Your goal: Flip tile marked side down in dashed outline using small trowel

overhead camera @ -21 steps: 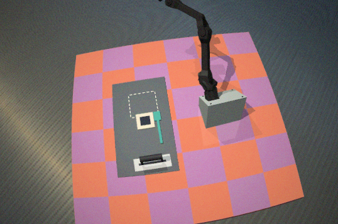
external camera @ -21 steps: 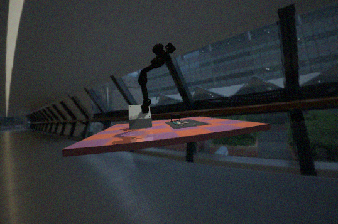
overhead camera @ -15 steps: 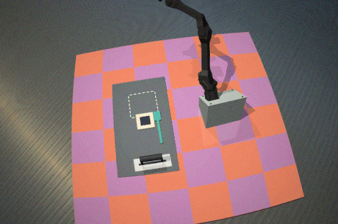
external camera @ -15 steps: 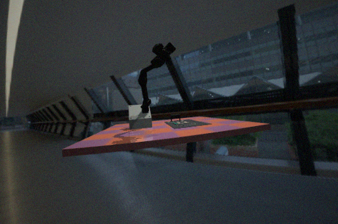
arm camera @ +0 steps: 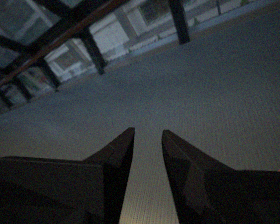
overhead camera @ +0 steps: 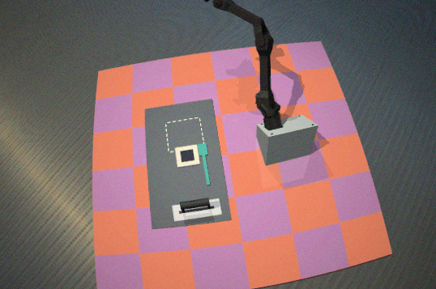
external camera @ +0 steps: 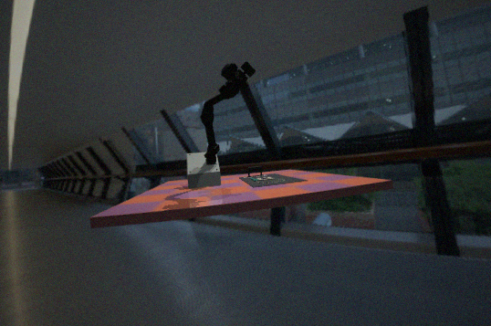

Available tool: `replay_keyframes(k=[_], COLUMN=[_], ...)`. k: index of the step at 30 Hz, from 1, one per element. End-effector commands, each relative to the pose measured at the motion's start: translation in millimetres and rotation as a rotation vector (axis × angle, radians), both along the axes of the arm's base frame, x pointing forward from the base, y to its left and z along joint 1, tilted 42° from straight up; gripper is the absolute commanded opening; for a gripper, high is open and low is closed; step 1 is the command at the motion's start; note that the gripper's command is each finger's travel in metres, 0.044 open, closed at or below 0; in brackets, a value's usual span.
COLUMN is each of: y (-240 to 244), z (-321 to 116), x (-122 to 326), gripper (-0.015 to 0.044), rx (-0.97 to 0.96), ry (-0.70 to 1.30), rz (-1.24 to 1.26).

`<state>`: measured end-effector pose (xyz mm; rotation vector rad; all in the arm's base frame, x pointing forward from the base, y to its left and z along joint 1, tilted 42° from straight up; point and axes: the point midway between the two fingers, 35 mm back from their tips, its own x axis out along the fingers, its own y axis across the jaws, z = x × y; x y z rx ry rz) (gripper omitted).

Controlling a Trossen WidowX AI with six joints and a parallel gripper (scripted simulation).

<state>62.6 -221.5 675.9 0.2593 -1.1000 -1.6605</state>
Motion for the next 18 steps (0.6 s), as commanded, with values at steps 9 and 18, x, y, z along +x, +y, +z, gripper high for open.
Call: replay_keyframes(k=[9, 18], y=[0.0, 0.0], z=[0.0, 0.0], x=[0.0, 0.0], gripper=[0.0, 0.0026], rx=[0.0, 0.0], ry=[0.0, 0.0], rz=[0.0, 0.0])
